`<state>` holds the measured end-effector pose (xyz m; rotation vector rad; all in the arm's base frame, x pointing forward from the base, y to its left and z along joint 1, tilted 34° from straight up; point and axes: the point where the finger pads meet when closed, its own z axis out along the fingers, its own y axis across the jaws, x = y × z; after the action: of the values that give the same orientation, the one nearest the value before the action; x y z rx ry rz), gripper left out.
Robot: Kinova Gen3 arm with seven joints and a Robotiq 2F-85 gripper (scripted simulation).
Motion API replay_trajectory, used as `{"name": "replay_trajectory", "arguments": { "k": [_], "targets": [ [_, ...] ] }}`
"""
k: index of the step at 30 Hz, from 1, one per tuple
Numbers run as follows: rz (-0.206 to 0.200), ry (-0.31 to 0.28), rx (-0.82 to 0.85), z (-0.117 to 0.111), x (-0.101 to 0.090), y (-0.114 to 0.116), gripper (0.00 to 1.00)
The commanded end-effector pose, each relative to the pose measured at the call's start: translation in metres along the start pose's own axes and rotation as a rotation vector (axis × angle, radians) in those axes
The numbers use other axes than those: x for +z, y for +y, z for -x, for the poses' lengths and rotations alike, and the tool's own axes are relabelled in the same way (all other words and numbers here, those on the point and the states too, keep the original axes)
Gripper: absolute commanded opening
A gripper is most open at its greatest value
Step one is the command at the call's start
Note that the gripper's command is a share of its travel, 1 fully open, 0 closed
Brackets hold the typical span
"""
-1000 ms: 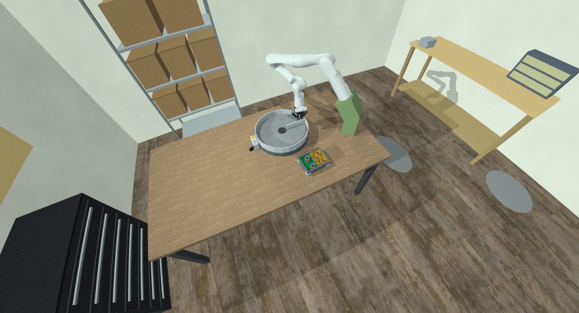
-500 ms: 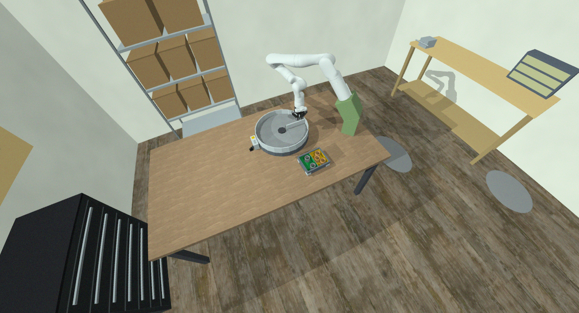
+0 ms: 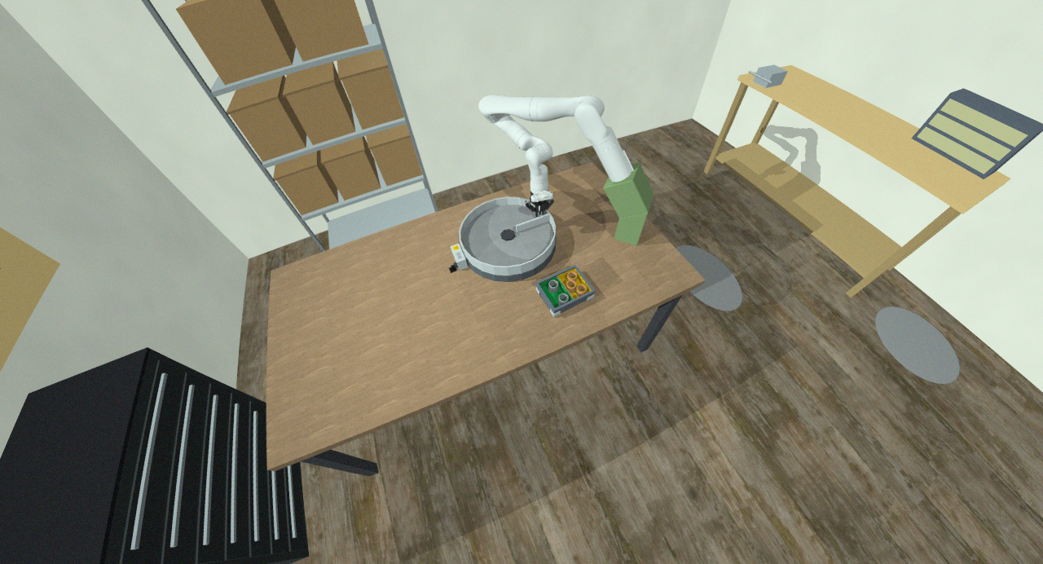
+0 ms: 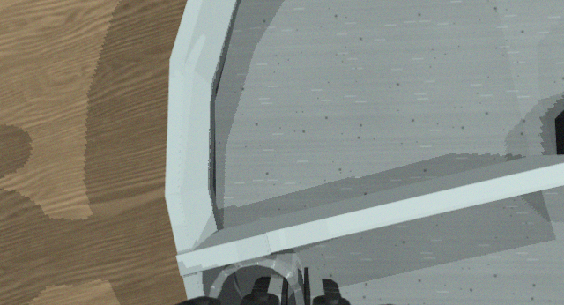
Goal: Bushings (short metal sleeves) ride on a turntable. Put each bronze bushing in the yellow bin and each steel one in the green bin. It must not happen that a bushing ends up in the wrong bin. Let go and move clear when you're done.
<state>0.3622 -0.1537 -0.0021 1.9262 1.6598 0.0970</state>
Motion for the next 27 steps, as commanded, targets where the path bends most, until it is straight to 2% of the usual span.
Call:
{"name": "replay_trajectory", "arguments": {
  "k": [1,27],
  "targets": [
    [0.001,0.001,-0.001,0.0,-0.0009,0.0003,0.0],
    [-0.002,0.001,-0.002,0.0,-0.0099,0.0003,0.0]
  ]
}}
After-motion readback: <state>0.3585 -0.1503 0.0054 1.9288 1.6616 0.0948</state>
